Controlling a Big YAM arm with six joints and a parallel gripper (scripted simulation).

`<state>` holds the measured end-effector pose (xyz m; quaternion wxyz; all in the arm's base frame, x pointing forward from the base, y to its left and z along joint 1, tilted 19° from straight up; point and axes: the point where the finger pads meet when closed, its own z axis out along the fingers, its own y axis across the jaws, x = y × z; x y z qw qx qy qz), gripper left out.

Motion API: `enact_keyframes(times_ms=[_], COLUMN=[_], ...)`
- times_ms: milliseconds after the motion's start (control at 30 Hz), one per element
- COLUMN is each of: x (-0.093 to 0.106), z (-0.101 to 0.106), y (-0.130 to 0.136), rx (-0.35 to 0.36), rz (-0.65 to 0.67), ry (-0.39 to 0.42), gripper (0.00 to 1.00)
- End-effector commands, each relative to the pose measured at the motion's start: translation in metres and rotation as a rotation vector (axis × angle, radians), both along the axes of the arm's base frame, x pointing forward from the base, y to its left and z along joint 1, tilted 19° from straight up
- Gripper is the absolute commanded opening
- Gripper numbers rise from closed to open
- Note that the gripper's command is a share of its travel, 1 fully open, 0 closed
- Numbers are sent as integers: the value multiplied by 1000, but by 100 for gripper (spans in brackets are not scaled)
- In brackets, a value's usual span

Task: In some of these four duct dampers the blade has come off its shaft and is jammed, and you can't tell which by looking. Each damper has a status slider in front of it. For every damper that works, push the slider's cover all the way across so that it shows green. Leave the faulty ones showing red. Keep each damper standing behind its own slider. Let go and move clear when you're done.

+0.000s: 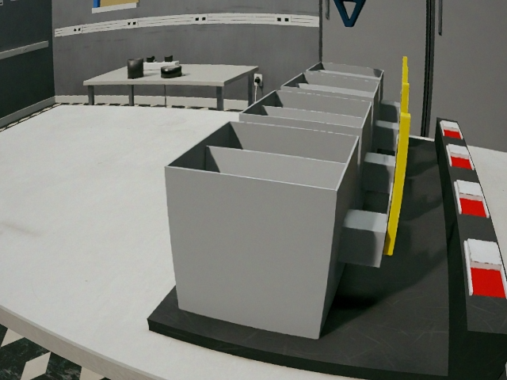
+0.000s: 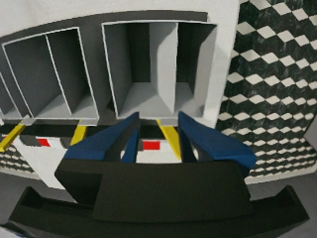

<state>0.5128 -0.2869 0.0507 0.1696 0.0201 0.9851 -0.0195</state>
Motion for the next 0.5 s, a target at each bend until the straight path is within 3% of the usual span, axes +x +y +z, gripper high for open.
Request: enact_keyframes(times_ms=[0, 67, 100, 167, 300, 367, 400, 467], x=[17, 17, 10, 15, 18, 18, 20, 21], z=[35, 31, 20, 18, 17, 17, 15, 14], y=[-9, -1, 11, 38, 64, 64, 93, 112], rx=[-42, -36, -24, -21, -19, -19, -17, -16], rz=[-5, -1, 0, 0, 1, 1, 1, 1], ry=[-66, -59, -39, -36, -34, -34, -31, -31], gripper=[36, 36, 36, 36, 36, 36, 36, 36])
